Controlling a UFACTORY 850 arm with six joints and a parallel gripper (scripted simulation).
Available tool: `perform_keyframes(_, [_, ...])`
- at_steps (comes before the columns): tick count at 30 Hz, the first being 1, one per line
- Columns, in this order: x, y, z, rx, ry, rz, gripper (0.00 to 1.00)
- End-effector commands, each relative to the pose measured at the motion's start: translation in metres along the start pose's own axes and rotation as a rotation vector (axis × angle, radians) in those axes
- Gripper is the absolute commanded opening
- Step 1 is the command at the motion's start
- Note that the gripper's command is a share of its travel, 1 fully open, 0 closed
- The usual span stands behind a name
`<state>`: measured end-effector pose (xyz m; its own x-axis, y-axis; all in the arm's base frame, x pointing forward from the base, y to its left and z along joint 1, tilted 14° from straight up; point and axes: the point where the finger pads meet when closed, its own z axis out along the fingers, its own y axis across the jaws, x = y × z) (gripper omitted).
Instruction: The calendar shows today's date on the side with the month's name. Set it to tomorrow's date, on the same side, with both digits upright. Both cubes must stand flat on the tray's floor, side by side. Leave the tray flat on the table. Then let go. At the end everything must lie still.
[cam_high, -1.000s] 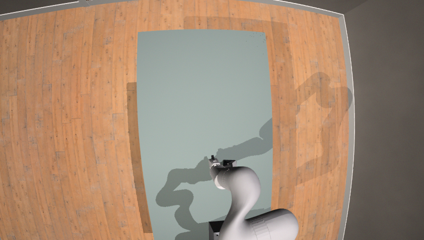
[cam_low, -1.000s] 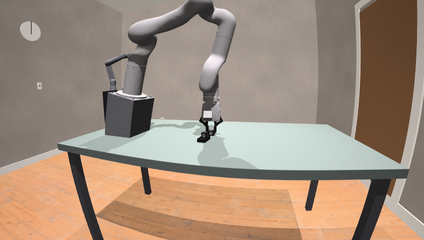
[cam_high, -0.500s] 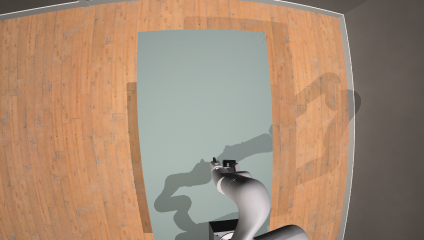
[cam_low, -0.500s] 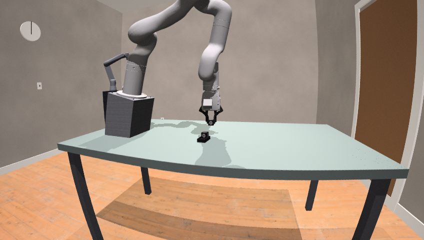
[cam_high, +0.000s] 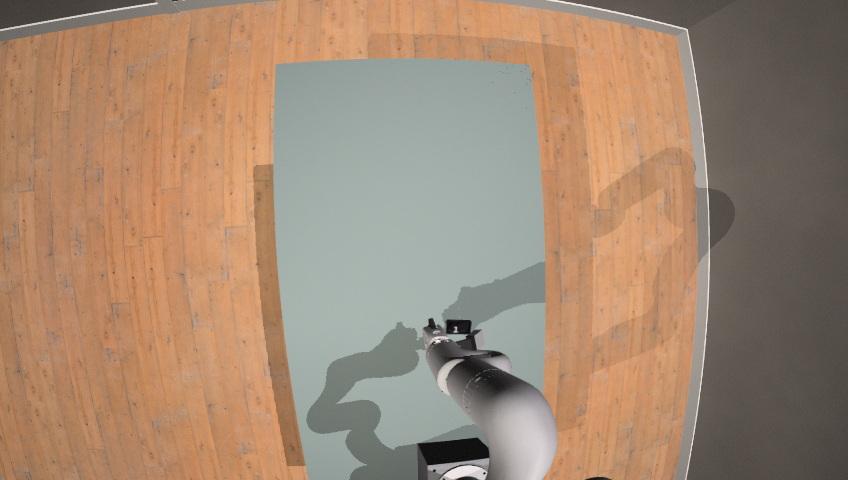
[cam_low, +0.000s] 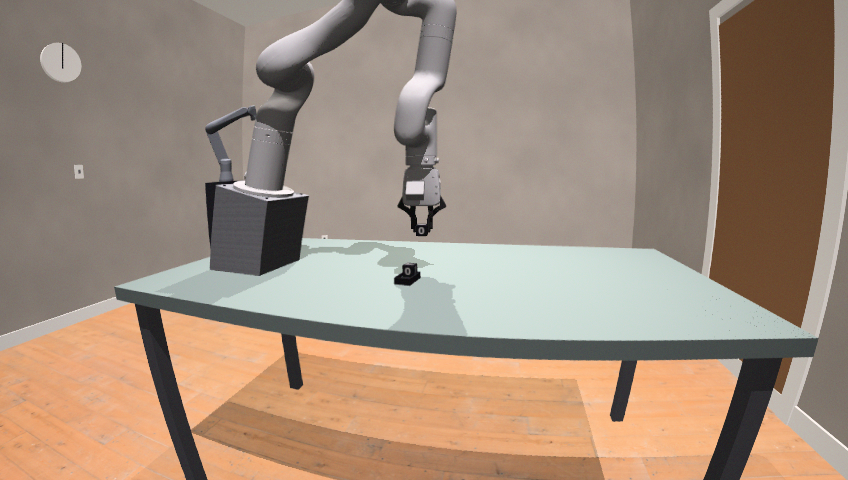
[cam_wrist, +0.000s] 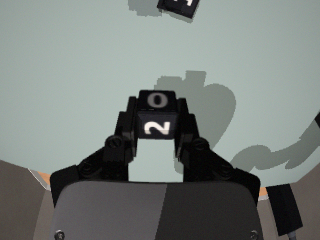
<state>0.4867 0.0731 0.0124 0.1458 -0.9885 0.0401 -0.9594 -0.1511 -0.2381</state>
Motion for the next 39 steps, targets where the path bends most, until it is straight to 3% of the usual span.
perform_keyframes(1, [0.0, -0.0008, -0.0008, 0.001, 0.001, 0.0, 0.27])
perform_keyframes(12, [0.0, -0.0008, -0.0008, 0.001, 0.001, -0.086, 0.27])
perform_keyframes(39, [0.0001, -0.0001, -0.0008, 0.001, 0.001, -0.949, 0.27])
